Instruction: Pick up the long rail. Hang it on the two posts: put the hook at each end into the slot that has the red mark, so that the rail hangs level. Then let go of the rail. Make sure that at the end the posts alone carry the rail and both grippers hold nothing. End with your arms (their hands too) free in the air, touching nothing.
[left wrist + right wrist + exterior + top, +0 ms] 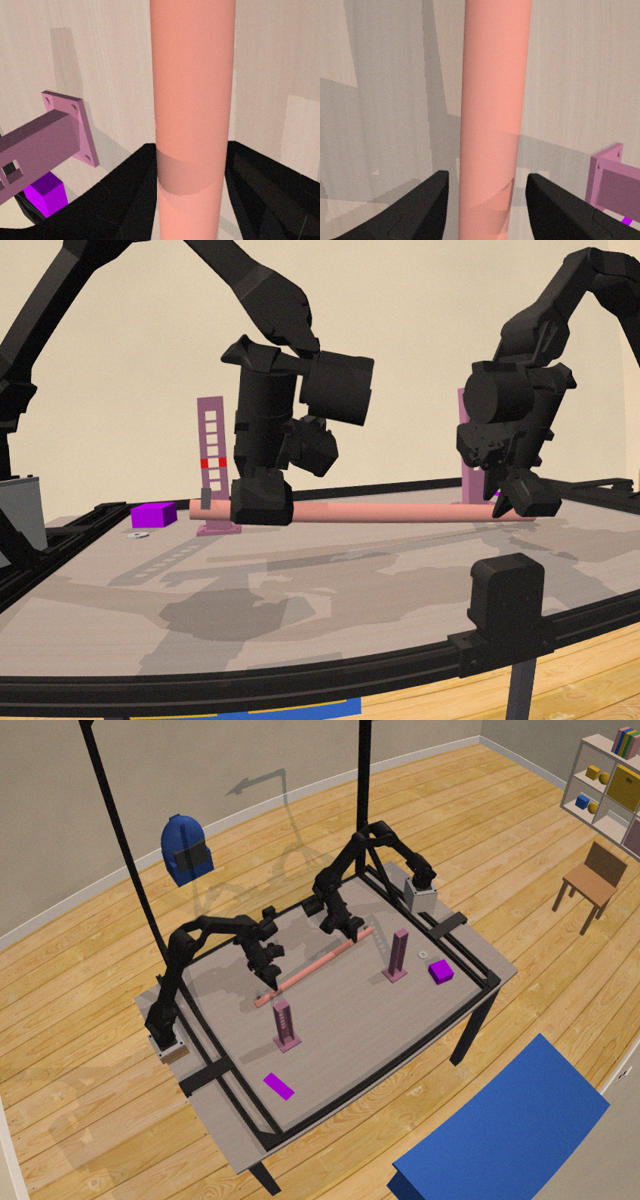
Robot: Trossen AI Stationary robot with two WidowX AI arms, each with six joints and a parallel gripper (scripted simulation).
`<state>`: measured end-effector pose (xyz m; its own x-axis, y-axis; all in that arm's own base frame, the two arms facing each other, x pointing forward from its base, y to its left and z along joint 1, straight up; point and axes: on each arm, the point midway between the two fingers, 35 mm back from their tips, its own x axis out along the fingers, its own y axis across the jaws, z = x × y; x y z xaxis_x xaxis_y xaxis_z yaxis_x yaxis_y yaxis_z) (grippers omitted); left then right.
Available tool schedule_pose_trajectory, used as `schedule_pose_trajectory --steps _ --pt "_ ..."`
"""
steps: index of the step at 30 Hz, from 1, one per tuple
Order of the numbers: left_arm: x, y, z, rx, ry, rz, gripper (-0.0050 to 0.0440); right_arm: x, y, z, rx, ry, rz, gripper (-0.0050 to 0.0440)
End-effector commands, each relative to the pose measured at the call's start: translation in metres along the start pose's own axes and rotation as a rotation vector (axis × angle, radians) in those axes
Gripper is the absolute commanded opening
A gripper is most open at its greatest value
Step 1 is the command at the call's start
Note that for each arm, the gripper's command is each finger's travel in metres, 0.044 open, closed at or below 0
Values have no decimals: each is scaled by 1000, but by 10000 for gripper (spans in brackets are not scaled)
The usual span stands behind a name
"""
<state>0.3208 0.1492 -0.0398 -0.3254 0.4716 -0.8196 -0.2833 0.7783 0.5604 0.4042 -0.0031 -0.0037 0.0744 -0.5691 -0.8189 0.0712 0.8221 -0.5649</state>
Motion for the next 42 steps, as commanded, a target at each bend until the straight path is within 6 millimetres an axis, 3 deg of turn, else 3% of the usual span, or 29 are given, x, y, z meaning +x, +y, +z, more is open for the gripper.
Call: schedule_pose_trajectory --steps 1,7,11,16,19,42 --pt "0 1 1 -3 -2 8 0 9 0 -3 -7 7 -7 160" --pt "0 1 1 -3 -2 8 0 17 -1 -3 -7 7 -7 160" --pt "0 1 1 -3 -2 8 0 17 0 -2 -7 7 -7 64" --pt "0 1 1 -3 -2 8 0 17 0 -2 -7 7 -7 64" --pt "0 1 1 -3 -2 8 0 17 0 -2 -7 7 -7 0" --pt "0 1 1 -3 -2 8 0 17 0 -2 -7 7 -7 0"
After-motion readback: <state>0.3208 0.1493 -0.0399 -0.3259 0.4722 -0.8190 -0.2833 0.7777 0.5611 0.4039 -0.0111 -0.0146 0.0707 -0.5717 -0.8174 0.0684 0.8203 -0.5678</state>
